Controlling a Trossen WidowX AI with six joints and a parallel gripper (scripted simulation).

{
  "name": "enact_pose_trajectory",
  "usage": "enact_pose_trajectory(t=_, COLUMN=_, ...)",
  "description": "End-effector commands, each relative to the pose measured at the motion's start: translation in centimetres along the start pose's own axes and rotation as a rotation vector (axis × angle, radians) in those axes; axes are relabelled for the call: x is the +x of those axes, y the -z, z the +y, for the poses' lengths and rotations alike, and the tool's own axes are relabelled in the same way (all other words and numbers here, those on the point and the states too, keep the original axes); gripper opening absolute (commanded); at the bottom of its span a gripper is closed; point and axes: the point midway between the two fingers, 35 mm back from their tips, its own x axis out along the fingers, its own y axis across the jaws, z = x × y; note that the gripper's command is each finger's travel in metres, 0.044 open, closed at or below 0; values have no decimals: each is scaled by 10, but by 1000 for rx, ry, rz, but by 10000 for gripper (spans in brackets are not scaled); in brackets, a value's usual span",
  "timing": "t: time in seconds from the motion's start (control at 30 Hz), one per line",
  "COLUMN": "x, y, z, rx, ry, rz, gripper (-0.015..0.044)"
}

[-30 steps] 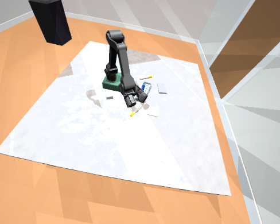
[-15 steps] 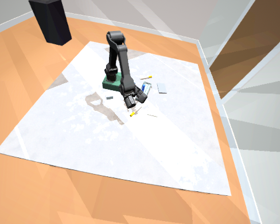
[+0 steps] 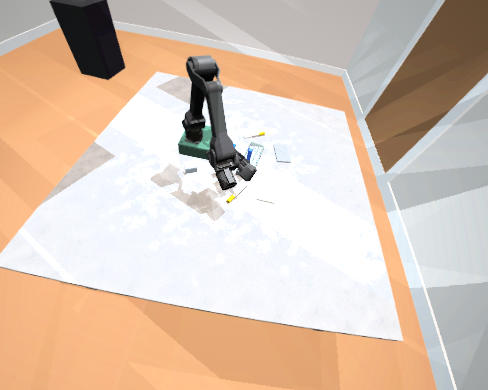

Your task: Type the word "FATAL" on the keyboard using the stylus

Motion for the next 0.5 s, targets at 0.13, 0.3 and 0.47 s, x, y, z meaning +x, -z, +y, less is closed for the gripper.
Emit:
enact_pose_trajectory(t=0.13, x=2, y=-3, z=0, rx=1, ry=-1, rz=3, gripper=81)
enact_pose_trajectory(t=0.3, x=3, y=-5, z=0, rx=1, ry=-1, rz=3, gripper=81)
enact_pose_trajectory(t=0.47, x=3, y=-4, z=0, rx=1, ry=-1, rz=3, gripper=81)
